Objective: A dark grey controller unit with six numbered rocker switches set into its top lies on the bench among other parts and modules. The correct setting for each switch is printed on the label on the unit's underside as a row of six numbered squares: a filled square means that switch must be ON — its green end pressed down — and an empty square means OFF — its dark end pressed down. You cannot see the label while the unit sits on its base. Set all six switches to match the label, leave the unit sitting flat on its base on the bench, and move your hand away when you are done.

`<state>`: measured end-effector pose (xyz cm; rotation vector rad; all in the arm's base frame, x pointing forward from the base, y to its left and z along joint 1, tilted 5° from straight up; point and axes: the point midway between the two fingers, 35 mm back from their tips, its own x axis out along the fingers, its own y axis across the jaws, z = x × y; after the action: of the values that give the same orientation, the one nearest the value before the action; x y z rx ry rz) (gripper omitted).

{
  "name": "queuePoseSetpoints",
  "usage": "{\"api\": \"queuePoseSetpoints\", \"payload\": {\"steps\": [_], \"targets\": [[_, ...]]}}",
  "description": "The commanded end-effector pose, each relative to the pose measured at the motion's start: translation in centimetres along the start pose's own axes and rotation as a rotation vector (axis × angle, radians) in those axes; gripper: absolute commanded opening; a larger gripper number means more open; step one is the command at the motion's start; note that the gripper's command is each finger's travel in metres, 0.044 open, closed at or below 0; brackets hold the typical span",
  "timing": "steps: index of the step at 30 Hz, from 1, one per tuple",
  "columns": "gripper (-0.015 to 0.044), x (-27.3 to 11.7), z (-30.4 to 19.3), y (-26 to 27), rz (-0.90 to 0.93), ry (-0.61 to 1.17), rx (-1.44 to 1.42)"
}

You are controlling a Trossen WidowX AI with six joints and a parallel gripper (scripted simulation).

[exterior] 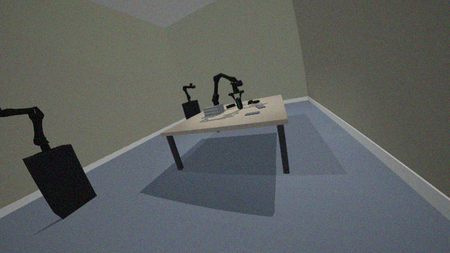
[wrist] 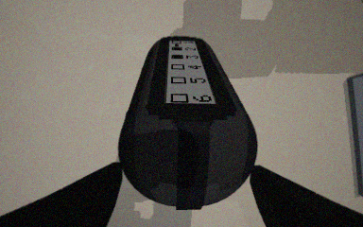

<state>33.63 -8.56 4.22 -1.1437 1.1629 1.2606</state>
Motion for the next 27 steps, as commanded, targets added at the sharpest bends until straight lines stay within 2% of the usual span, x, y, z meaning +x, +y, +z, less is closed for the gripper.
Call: {"api": "queuePoseSetpoints", "payload": {"steps": [1,27], "targets": [[0.0335,0.6,-0.4,0.1,0.013,0.012,-0.002],[0.0335,1.4,-2.3,0.1,0.013,0.022,-0.002]]}}
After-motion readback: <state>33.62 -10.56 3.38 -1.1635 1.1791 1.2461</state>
